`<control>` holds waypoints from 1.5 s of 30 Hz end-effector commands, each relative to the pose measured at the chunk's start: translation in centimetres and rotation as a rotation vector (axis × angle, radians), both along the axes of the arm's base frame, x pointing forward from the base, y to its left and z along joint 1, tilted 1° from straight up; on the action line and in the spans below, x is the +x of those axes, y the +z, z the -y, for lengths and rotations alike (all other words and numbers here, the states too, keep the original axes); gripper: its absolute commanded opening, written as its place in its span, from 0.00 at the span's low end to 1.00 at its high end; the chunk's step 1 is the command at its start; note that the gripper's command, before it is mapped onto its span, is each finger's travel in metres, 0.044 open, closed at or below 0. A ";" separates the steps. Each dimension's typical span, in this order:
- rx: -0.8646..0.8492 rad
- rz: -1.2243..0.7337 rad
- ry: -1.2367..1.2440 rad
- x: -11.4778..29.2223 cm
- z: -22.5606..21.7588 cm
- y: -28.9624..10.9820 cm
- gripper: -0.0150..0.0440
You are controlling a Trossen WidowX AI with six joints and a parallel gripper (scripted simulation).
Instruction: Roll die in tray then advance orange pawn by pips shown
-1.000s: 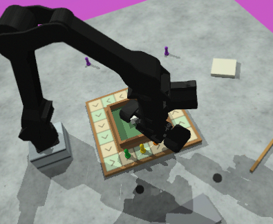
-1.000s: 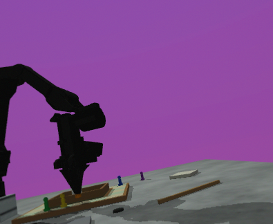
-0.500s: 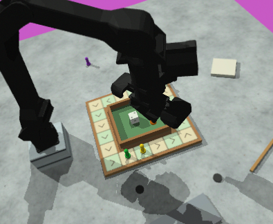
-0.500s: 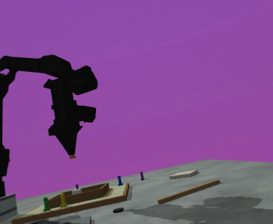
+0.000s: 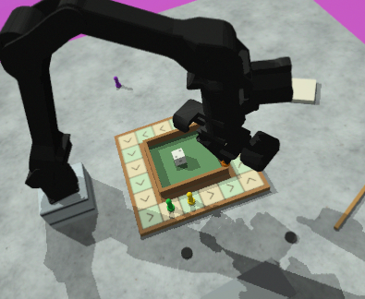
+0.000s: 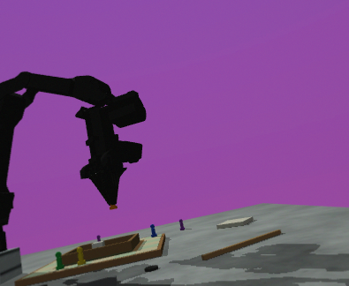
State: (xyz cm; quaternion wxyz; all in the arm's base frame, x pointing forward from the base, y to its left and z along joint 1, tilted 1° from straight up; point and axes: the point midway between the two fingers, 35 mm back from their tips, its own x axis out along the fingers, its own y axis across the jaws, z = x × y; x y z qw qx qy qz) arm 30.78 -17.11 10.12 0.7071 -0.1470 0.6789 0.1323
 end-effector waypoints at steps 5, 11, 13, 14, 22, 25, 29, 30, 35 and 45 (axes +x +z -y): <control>-0.005 0.010 -0.005 3.2 0.5 -2.1 0.25; -0.005 0.012 -0.005 5.3 0.6 -4.1 0.25; -0.005 0.012 -0.005 5.4 0.6 -4.2 0.25; -0.005 0.012 -0.005 5.4 0.6 -4.4 0.25; -0.005 0.012 -0.005 5.5 0.6 -7.6 0.25; -0.005 0.012 -0.005 5.6 0.6 -7.7 0.25; -0.005 0.012 -0.005 5.6 0.6 -8.0 0.25; -0.005 0.012 -0.005 5.6 0.6 -8.1 0.25; -0.005 0.012 -0.005 5.6 0.7 -8.9 0.25; -0.005 0.015 0.001 5.7 0.7 -8.9 0.57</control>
